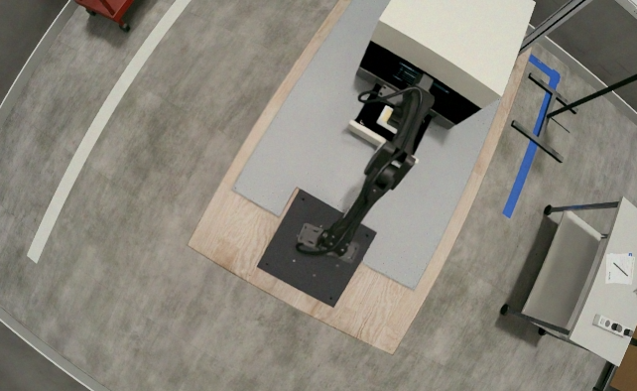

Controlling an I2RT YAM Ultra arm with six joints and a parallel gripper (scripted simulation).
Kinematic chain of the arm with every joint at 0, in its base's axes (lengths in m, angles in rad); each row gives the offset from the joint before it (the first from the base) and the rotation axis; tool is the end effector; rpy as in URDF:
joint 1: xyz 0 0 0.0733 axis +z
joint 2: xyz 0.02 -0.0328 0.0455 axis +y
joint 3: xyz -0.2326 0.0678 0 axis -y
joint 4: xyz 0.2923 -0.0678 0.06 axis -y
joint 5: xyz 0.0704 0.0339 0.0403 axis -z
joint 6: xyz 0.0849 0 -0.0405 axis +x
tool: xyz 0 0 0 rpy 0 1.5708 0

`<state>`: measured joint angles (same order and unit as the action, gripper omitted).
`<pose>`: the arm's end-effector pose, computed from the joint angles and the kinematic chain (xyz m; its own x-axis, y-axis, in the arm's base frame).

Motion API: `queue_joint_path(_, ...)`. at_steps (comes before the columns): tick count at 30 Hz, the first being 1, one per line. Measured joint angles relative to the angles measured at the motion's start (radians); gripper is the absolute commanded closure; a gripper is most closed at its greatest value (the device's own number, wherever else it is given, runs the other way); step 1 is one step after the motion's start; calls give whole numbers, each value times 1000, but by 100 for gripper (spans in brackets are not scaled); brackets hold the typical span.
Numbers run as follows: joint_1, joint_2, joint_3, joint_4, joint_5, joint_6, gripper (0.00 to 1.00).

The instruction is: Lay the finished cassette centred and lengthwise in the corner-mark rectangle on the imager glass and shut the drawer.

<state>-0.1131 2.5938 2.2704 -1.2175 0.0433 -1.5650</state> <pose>0.5156 -0.0612 0.0488 -0.1198 -0.9919 0.0431 -0.9925 0.1186 -0.0301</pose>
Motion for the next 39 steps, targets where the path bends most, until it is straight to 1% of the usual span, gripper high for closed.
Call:
queue_joint_path(5,0,-2,13,-14,0,0,9)
queue_joint_path(13,0,-2,14,-24,0,0,9)
queue_joint_path(39,0,-2,14,-26,0,0,9)
